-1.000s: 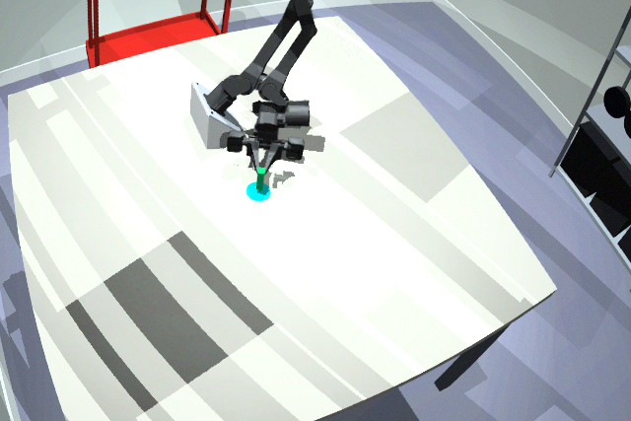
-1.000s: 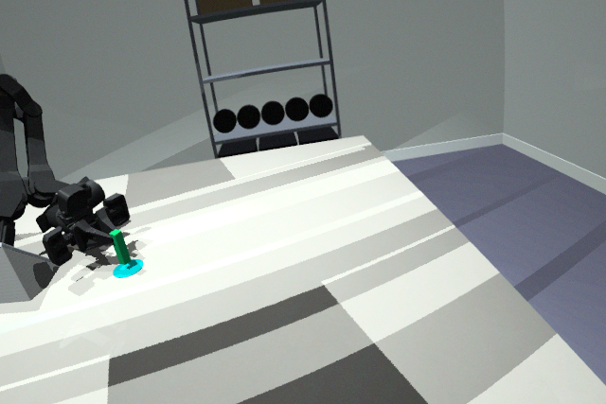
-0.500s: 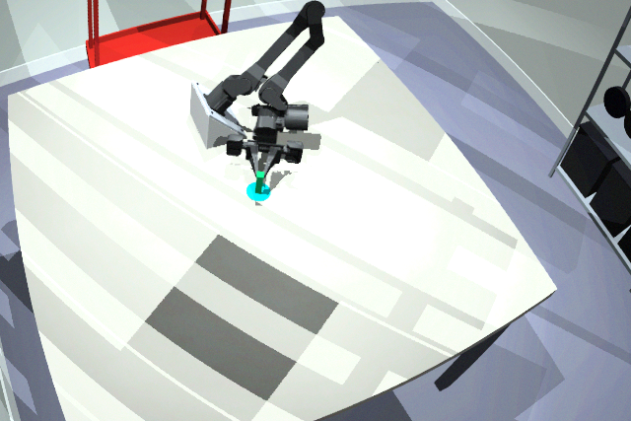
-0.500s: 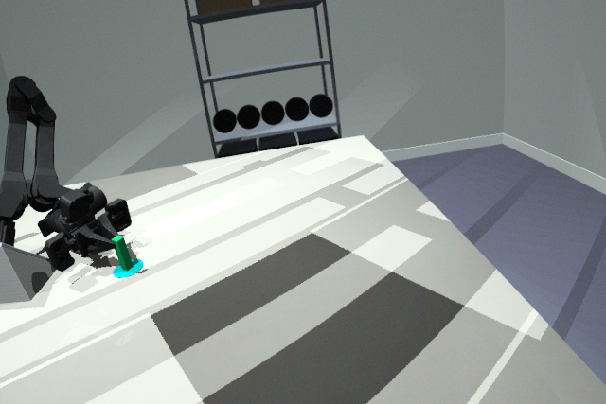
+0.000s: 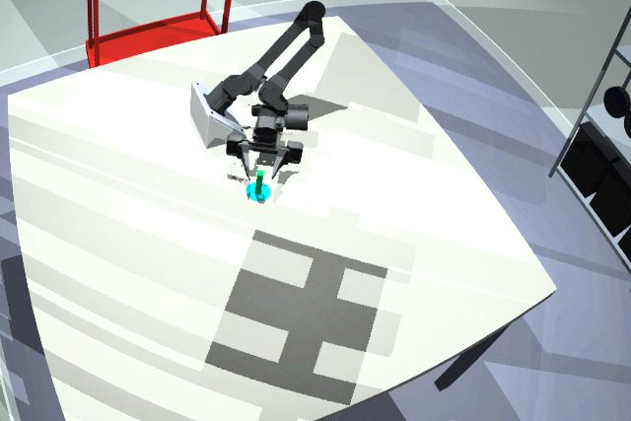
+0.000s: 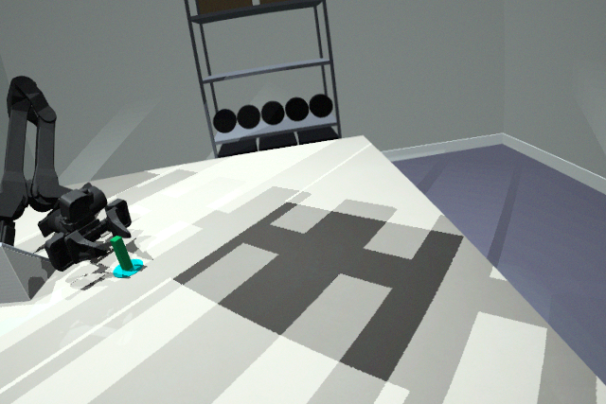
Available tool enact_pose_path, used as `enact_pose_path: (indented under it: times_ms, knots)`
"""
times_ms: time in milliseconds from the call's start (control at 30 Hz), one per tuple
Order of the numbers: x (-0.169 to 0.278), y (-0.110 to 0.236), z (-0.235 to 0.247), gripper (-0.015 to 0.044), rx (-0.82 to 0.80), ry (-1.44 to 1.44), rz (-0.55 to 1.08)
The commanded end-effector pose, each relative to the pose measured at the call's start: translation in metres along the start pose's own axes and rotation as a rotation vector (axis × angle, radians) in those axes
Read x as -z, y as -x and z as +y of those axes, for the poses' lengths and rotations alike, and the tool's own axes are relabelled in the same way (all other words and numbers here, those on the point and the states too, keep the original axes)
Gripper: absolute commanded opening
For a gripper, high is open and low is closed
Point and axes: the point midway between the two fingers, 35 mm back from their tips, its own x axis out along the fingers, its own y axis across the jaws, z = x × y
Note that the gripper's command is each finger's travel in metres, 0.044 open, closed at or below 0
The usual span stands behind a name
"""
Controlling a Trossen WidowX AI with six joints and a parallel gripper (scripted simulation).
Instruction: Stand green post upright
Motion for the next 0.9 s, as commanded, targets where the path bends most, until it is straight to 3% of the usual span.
enact_pose_path:
  times_ms: [0,67,867]
  knots:
    - [0.0,0.0,0.001,0.0364,-0.001,-0.006,-0.002]
    - [0.0,0.0,0.001,0.04,-0.001,-0.006,-0.002]
    - [-0.05,0.002,0.01,0.04,0.012,0.012,0.004]
